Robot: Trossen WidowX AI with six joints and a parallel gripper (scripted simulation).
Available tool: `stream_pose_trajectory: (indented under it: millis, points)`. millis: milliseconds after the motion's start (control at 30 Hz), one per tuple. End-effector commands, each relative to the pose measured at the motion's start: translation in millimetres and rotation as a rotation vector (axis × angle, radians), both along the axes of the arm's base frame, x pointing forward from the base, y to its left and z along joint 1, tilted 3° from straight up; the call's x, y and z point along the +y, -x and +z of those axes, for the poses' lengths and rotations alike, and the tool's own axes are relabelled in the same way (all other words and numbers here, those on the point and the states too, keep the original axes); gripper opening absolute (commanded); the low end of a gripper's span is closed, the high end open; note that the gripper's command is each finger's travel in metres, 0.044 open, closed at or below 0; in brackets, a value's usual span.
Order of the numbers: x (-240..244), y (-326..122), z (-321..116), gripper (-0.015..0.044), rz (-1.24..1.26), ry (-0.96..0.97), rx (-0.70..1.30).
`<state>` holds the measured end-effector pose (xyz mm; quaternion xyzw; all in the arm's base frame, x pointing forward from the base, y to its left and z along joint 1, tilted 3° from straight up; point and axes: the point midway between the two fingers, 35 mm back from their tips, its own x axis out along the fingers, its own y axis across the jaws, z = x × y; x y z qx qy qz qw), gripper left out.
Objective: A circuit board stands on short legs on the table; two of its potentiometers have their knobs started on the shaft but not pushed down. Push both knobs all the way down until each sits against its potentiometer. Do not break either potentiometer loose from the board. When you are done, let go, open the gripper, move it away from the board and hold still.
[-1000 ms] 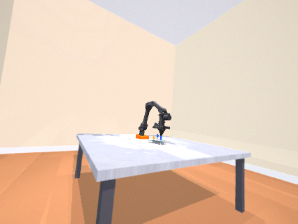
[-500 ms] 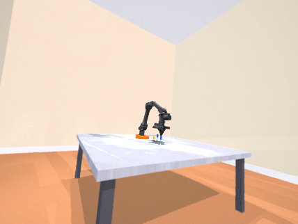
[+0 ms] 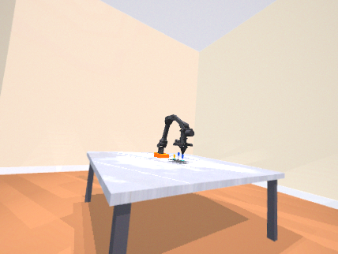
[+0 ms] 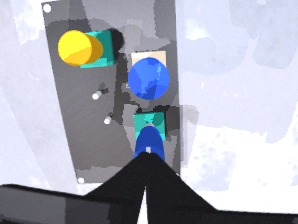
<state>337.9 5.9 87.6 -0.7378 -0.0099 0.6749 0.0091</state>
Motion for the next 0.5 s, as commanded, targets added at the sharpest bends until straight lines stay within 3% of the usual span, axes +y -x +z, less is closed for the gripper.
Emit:
stream_pose_trajectory:
  millis: [0,467]
  points:
    - [0.8,-2.6,-8.9,0.0000,0.007,-0.004,0.004]
    - [0.9,-2.7,-10.9,0.0000,0.007,-0.004,0.004]
